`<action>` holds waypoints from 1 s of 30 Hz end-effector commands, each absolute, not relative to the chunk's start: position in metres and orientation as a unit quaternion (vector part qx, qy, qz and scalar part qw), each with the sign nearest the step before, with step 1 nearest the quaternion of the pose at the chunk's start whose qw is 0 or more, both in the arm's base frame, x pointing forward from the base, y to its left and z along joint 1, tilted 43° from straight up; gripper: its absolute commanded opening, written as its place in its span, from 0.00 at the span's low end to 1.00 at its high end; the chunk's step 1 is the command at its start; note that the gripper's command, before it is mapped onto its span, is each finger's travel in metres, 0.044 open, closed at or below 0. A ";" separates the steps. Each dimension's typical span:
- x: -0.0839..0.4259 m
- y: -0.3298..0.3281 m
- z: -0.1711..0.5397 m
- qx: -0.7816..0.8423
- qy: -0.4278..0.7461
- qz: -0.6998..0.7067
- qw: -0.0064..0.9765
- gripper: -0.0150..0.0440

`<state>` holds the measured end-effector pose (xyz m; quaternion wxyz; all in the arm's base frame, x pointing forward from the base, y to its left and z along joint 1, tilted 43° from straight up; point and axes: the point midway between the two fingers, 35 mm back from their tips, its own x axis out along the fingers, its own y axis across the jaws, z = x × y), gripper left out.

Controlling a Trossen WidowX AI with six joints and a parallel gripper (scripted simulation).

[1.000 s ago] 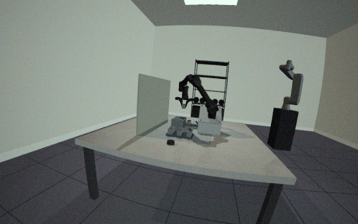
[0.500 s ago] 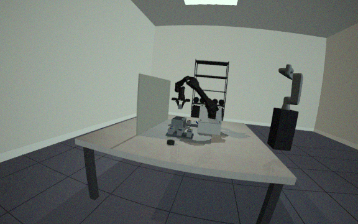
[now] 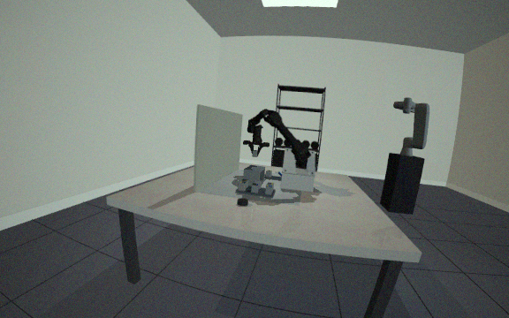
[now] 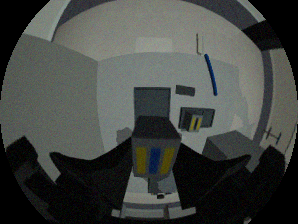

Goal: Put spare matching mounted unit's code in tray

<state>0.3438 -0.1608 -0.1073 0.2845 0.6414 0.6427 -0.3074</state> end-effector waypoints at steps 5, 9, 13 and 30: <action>0.343 -0.152 -0.117 0.643 0.644 -0.307 0.278 0.25; 0.343 -0.148 -0.121 0.643 0.644 -0.307 0.278 0.25; 0.344 -0.145 -0.125 0.643 0.644 -0.307 0.278 0.25; 0.345 -0.131 -0.142 0.643 0.644 -0.307 0.278 0.25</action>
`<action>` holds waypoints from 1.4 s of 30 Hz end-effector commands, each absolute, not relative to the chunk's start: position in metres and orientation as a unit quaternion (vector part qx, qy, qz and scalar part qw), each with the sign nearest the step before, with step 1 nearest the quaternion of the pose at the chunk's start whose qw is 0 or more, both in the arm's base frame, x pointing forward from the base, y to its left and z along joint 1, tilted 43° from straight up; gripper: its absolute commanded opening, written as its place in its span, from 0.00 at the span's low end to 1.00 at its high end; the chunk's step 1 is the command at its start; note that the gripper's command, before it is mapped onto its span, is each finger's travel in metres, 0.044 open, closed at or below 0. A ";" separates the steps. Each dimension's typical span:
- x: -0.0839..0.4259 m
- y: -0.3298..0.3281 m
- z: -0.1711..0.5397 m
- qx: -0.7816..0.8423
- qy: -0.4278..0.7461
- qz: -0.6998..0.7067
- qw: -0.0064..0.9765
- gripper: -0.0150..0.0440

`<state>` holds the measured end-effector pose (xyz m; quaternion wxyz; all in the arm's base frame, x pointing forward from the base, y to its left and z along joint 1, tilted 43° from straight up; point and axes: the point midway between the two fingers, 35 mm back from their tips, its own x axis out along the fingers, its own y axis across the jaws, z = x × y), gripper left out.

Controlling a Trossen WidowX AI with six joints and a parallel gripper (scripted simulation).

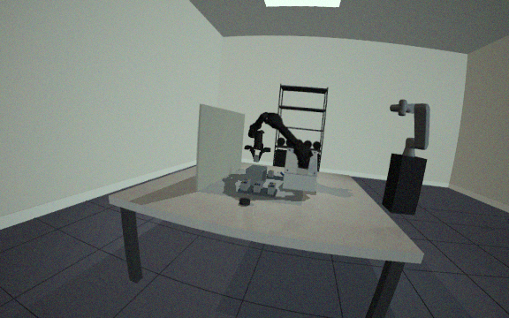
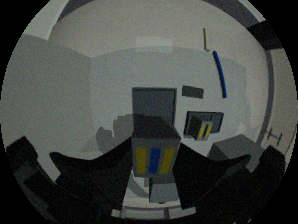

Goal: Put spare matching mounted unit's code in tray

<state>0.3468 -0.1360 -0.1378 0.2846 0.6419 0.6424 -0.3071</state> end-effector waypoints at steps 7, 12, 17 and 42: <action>0.345 -0.125 -0.148 0.643 0.644 -0.307 0.278 0.25; 0.344 -0.121 -0.153 0.643 0.644 -0.307 0.278 0.25; 0.344 -0.116 -0.158 0.643 0.644 -0.307 0.278 0.25; 0.341 -0.094 -0.180 0.644 0.645 -0.306 0.277 0.25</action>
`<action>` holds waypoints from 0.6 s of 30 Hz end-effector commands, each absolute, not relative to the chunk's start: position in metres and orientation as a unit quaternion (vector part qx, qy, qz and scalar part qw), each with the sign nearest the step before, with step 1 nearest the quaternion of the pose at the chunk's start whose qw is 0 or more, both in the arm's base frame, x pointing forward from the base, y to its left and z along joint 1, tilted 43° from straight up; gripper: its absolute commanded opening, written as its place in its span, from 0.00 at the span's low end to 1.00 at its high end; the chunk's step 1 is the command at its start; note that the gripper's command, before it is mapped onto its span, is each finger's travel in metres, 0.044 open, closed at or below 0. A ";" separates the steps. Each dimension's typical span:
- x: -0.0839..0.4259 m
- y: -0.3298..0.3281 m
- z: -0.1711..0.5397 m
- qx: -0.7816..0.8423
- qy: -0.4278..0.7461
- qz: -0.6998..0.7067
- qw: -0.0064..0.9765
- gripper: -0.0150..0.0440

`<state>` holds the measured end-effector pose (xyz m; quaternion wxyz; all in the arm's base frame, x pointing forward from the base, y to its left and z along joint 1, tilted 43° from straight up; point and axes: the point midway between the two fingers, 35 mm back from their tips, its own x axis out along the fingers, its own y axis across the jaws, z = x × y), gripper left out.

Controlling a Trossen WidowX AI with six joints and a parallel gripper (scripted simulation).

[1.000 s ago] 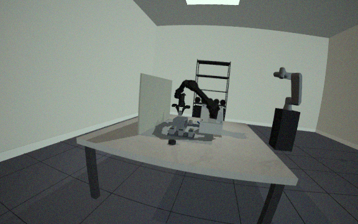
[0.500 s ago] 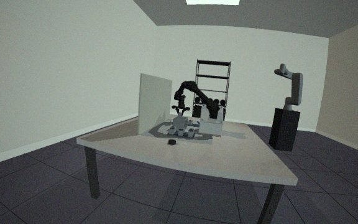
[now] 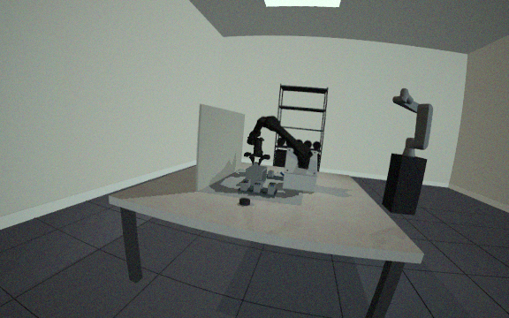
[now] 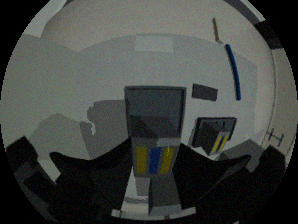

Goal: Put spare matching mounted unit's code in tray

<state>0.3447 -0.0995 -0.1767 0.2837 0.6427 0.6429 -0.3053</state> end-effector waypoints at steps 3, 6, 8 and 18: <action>0.341 -0.092 -0.183 0.644 0.645 -0.306 0.277 0.25; 0.340 -0.089 -0.185 0.644 0.645 -0.305 0.277 0.25; 0.340 -0.087 -0.187 0.644 0.645 -0.305 0.277 0.25; 0.338 -0.078 -0.195 0.644 0.645 -0.305 0.276 0.25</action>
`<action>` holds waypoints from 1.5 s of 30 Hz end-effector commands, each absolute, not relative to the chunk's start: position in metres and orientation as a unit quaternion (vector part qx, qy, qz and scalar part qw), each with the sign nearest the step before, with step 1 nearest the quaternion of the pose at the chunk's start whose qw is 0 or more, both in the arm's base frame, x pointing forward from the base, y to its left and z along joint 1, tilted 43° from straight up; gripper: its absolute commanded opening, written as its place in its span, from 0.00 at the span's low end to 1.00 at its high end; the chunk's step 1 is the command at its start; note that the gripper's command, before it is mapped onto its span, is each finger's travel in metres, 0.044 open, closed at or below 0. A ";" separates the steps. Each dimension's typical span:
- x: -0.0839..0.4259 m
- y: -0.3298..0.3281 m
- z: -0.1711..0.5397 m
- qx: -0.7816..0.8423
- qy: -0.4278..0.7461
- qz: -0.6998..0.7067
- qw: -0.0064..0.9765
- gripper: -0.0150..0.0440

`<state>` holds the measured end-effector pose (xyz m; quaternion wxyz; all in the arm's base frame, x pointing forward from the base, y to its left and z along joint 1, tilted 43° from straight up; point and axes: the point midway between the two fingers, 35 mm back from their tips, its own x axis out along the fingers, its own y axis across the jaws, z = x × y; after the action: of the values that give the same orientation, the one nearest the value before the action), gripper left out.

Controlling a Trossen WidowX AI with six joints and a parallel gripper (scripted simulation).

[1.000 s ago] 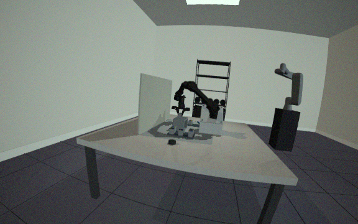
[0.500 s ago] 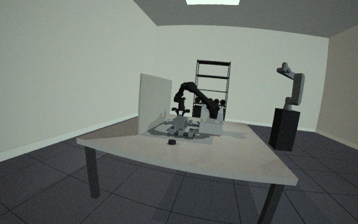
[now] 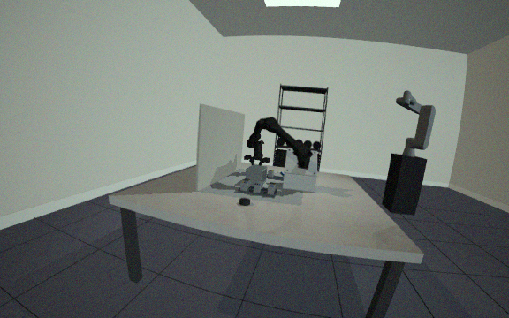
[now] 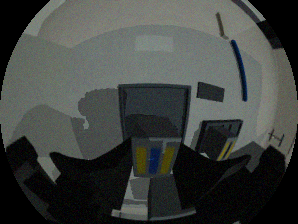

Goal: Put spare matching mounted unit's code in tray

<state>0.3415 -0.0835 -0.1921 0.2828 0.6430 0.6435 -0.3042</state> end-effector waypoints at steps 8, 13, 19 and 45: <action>0.336 -0.071 -0.201 0.644 0.646 -0.304 0.276 0.25; 0.336 -0.071 -0.202 0.644 0.646 -0.304 0.276 0.25; 0.338 -0.073 -0.201 0.642 0.645 -0.304 0.281 0.52; 0.338 -0.146 -0.120 0.643 0.645 -0.306 0.277 1.00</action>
<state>0.3405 -0.1515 -0.1147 0.2835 0.6505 0.6347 -0.3060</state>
